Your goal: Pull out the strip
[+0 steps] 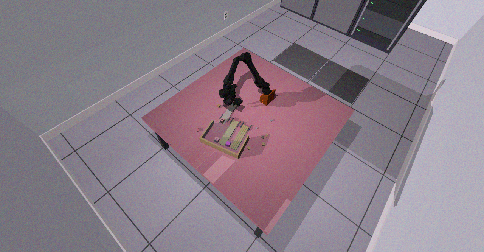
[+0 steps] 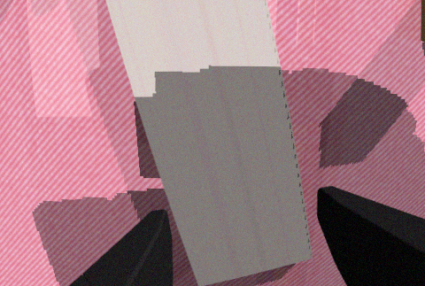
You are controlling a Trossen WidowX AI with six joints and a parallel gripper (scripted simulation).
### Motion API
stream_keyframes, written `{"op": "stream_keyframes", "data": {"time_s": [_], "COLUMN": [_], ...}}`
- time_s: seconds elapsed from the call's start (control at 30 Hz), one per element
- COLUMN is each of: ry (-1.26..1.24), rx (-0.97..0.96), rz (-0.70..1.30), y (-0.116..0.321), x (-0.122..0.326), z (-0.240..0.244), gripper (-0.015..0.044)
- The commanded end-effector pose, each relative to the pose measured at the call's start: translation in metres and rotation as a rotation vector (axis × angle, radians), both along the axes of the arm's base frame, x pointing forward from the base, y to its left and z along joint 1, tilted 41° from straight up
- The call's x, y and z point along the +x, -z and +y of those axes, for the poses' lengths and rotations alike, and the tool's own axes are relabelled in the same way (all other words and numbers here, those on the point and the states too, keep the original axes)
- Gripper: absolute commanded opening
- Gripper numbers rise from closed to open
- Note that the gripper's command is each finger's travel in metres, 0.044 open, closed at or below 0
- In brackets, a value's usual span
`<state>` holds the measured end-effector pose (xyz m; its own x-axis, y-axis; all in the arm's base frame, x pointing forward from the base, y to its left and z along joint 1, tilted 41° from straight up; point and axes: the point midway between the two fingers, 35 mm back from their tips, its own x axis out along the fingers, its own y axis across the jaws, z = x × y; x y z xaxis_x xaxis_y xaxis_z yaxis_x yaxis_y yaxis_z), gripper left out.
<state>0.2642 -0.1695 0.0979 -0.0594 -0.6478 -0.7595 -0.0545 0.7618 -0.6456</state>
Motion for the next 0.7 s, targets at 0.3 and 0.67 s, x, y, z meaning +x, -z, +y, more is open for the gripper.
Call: {"op": "stream_keyframes", "data": {"time_s": [0.3,0.67], "ry": [0.009,0.009], "rx": [-0.004,-0.003], "rz": [-0.009,-0.012], "y": [0.003,0.005], "x": [0.047,0.085], "z": [0.008,0.014], "gripper": [0.0440,0.0440]}}
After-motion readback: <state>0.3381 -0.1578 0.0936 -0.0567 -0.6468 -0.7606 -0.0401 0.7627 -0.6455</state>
